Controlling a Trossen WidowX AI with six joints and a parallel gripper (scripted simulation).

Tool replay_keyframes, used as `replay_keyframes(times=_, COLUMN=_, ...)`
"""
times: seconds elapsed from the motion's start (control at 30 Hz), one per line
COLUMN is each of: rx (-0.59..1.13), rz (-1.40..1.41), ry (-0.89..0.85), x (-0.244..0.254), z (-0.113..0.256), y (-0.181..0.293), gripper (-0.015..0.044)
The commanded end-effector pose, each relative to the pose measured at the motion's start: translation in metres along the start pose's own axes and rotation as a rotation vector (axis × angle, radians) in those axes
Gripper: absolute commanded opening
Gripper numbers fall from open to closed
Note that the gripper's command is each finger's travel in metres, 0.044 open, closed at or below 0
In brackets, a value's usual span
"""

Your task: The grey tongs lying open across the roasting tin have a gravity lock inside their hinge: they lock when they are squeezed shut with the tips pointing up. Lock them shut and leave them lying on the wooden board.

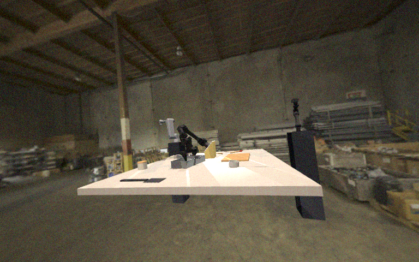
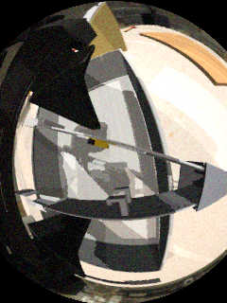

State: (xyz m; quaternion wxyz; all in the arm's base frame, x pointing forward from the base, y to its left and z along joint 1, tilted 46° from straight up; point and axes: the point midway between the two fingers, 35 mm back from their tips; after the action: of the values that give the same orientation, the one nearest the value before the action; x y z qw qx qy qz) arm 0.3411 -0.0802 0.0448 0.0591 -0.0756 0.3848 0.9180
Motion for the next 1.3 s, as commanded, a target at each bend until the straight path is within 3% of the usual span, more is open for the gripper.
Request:
replay_keyframes(times=0.0, rx=0.0, rz=0.0, ry=0.001, x=-0.0003, z=0.0008, y=-0.0003, gripper=0.0387)
replay_keyframes(times=0.03, rx=0.0, rz=0.0, ry=0.001, x=-0.0003, z=0.0008, y=-0.0003, gripper=0.0361)
replay_keyframes(times=1.27, rx=0.0, rz=0.0, ry=0.001, x=-0.0003, z=0.0008, y=-0.0003, gripper=0.0115)
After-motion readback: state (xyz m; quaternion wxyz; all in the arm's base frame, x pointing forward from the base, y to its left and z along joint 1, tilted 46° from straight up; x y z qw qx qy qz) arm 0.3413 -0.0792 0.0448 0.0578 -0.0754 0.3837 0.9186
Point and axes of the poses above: the point midway between the two fingers, 35 mm back from their tips, its own z axis back along the fingers, its own x axis across the jaws, y = z × x, and after that the axes turned 15 degrees about z, right-handed
